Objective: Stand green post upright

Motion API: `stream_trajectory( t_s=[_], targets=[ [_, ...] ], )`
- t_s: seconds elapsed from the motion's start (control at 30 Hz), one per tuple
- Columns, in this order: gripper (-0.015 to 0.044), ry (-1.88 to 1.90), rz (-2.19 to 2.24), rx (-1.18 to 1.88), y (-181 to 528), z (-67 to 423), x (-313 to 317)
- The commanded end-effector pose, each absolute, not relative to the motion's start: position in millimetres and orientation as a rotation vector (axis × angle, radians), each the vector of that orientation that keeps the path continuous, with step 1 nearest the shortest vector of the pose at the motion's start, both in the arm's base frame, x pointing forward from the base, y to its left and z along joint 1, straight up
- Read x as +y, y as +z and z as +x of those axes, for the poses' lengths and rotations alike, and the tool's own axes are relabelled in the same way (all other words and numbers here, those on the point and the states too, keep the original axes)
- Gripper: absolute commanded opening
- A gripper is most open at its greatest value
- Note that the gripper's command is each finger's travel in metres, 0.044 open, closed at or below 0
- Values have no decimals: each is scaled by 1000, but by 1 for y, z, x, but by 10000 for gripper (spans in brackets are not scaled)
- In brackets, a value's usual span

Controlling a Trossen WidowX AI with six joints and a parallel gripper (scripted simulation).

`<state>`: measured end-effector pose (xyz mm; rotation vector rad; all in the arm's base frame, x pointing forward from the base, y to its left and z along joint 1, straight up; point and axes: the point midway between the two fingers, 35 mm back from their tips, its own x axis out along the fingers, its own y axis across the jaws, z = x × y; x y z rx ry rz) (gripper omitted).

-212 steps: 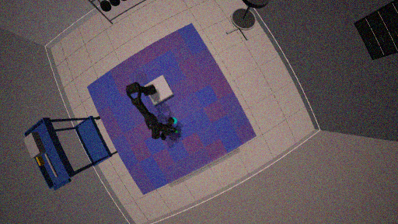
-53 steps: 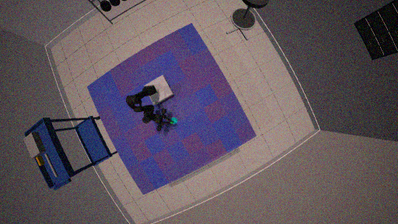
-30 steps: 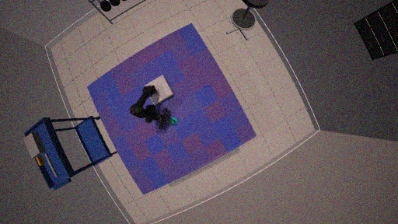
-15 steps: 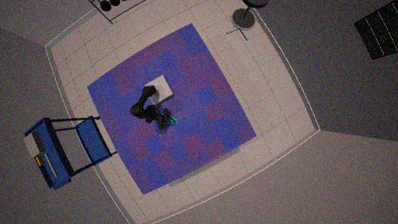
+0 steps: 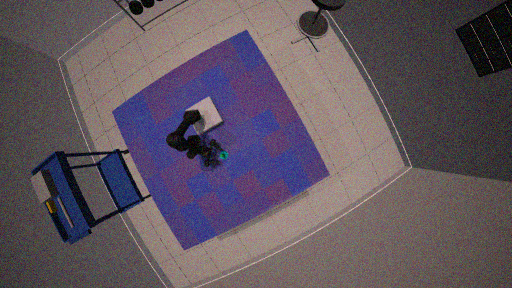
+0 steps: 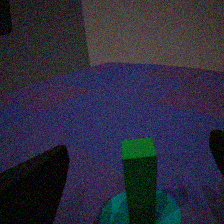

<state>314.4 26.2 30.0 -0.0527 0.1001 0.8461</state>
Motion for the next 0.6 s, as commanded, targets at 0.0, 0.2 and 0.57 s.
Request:
stream_trajectory(
  t_s=[0.0, 0.2, 0.57],
  targets=[
    [400, 845, -57, 87, 48, 317, 25],
    [400, 842, -55, 80, 72, 317, 25],
    [400, 838, -50, 69, 111, 311, 27]
  ],
)
